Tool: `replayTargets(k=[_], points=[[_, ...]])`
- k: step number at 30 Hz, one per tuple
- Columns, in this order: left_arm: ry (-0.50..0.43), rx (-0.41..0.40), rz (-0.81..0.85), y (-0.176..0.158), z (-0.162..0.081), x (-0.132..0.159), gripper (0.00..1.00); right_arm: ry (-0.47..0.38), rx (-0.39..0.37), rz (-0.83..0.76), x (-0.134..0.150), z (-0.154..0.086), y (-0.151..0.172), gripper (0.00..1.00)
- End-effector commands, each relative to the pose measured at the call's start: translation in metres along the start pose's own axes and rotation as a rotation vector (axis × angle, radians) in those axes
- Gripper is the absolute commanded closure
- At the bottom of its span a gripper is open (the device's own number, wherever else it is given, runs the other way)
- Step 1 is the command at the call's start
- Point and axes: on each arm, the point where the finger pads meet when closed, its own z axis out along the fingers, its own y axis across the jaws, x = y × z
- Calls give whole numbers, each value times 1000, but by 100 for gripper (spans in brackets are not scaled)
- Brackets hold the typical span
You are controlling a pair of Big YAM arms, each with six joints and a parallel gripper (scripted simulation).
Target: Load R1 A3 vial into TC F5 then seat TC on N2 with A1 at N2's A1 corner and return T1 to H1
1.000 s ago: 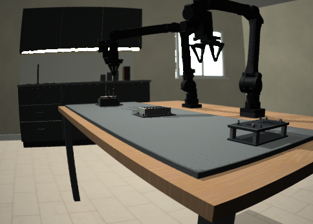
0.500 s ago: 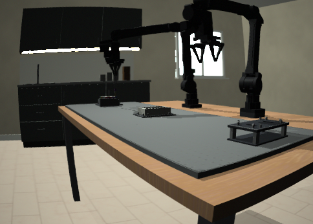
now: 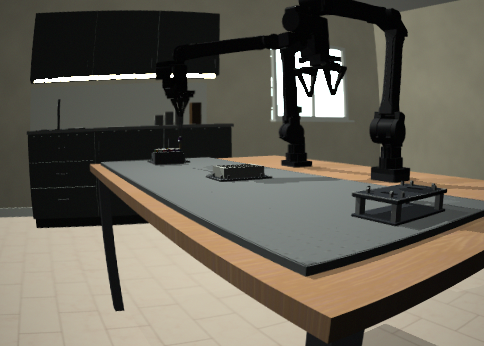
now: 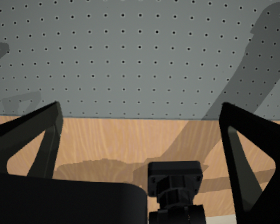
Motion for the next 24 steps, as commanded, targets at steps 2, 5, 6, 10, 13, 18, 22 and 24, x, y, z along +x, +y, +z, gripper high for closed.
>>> replayTargets(k=[2, 5, 6, 10, 13, 18, 22, 24], points=[[-31, -6, 15, 0, -14, -8, 0, -22, 27, 6, -10, -10, 10, 91], [-31, -6, 15, 0, -14, -8, 0, -22, 28, 6, -12, -10, 12, 91], [-31, -6, 15, 0, -14, -8, 0, -22, 28, 6, -12, -10, 12, 91], [-31, -6, 15, 0, -14, -8, 0, -21, 25, 6, -16, -10, 18, 91], [-31, -6, 15, 0, -14, -8, 0, -21, 25, 6, -19, -10, 21, 91], [-31, -6, 15, 0, -14, -8, 0, -22, 25, 6, -25, -10, 28, 91], [-31, -6, 15, 0, -14, -8, 0, -23, 26, 6, -28, -10, 31, 91], [-31, -6, 15, 0, -14, -8, 0, -23, 26, 6, -29, -10, 32, 91]])
